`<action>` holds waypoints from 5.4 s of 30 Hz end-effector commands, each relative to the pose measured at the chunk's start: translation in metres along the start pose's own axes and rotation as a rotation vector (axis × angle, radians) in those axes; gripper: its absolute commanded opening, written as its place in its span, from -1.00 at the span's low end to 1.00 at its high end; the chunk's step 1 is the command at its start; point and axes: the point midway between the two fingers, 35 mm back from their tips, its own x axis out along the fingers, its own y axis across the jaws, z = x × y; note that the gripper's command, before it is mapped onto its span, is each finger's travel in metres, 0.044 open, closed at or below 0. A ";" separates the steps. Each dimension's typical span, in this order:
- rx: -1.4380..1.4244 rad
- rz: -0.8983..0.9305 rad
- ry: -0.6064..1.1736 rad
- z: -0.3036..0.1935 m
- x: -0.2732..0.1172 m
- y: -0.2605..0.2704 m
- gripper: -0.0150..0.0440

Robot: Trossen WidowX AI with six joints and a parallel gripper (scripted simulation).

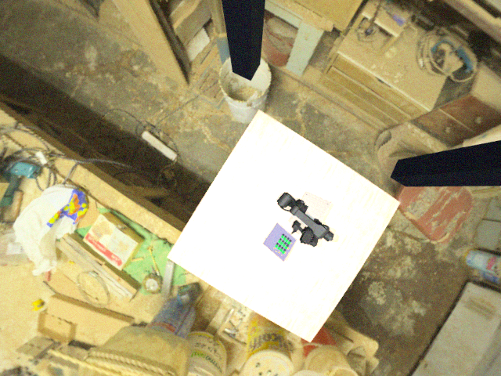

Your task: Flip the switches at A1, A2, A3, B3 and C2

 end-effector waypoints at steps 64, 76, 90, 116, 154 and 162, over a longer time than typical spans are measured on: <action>0.001 -0.001 0.253 0.028 0.143 0.030 -0.49; 0.001 -0.001 0.253 0.027 0.144 0.030 -0.49; 0.001 -0.002 0.253 0.027 0.146 0.030 -0.49; 0.001 -0.002 0.253 0.026 0.149 0.030 -0.49; 0.000 -0.002 0.306 0.054 0.126 0.009 -0.49; 0.000 -0.003 0.306 0.051 0.136 0.009 -0.49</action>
